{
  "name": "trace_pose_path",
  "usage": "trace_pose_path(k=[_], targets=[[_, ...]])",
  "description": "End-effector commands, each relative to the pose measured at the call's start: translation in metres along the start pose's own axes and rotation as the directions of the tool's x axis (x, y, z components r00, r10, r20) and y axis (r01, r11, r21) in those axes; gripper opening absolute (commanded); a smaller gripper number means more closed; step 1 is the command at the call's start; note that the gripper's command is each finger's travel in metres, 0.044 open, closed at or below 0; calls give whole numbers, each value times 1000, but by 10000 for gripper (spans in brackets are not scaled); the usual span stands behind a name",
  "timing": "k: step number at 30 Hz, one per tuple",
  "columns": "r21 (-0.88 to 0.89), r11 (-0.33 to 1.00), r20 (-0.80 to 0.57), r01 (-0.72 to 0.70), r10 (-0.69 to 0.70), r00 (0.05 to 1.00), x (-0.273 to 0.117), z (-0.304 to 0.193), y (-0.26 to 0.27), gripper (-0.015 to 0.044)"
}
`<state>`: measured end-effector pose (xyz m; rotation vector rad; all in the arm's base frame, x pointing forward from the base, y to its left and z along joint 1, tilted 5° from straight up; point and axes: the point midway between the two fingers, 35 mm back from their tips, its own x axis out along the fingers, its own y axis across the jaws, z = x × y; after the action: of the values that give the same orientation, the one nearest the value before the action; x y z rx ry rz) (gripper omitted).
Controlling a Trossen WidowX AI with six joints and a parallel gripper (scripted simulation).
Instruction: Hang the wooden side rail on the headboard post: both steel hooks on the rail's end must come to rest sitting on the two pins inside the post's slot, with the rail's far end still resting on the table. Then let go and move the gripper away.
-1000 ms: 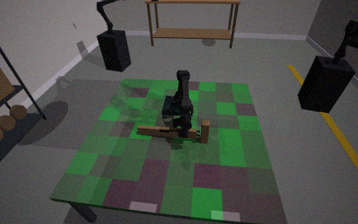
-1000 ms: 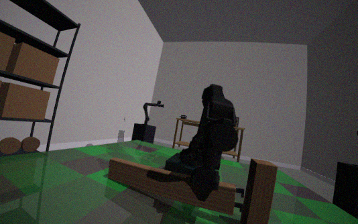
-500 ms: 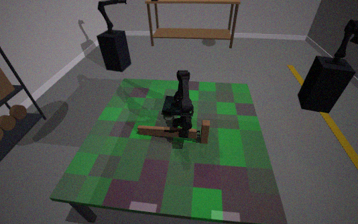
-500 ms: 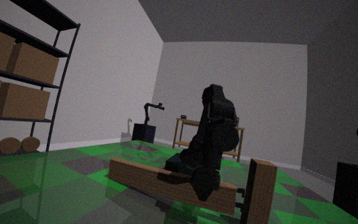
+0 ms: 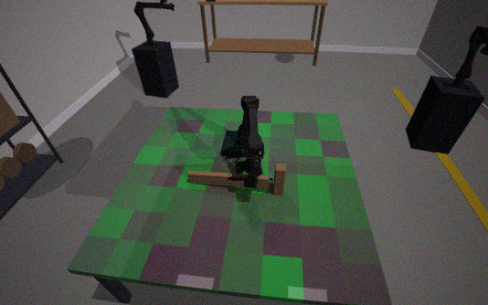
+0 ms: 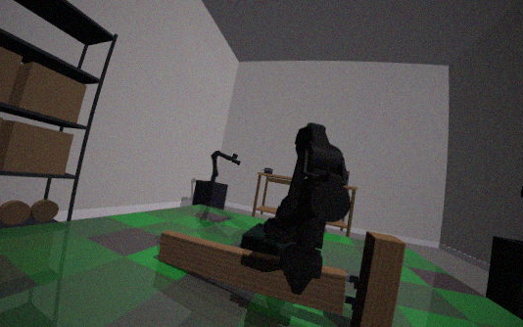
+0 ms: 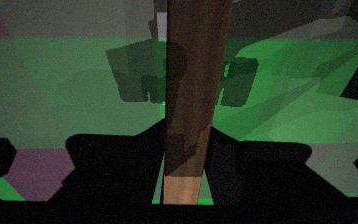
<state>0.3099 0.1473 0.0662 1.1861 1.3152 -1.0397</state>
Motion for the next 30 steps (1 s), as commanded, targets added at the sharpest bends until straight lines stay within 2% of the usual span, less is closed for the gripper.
trace_pose_path(k=[1,30], targets=[[3,1000,-3,-6,6,1000,-2,-1,2,0],[3,1000,-3,-6,6,1000,-3,-4,1,0]])
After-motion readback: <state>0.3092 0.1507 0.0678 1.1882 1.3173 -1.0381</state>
